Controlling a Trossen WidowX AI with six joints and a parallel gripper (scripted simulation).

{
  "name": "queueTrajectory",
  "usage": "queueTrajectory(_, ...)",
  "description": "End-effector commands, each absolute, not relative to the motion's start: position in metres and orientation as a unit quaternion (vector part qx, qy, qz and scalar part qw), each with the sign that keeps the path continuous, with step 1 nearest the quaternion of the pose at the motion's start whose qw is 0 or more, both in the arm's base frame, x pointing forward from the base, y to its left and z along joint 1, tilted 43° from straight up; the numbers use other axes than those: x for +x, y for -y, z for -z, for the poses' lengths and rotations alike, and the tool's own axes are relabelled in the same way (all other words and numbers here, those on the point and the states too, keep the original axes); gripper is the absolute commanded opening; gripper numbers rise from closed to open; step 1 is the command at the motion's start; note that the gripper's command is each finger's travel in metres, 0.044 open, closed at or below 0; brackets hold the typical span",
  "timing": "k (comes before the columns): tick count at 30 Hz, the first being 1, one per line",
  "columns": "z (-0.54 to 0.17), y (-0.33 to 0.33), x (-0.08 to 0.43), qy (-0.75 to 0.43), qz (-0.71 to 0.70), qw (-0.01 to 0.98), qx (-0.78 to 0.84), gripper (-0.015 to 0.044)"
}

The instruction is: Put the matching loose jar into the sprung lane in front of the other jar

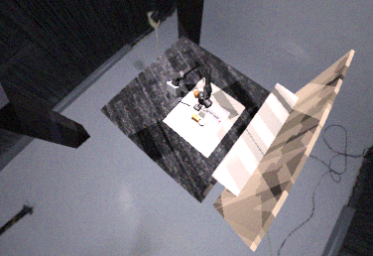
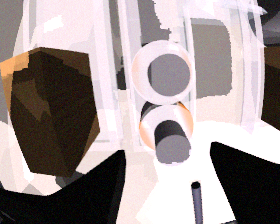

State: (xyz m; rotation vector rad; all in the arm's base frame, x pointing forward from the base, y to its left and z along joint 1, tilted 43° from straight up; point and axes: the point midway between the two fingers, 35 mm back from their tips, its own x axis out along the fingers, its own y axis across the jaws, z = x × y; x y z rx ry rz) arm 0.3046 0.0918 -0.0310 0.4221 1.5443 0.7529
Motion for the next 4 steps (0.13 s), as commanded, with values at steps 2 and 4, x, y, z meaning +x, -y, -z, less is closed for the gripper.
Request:
queueTrajectory(2,0.0311,-0.086,0.289,-0.676,-0.327,0.634,0.184,0.0279)
queueTrajectory(4,0.0313,-0.0844,0.2825,-0.676,-0.327,0.634,0.184,0.0279)
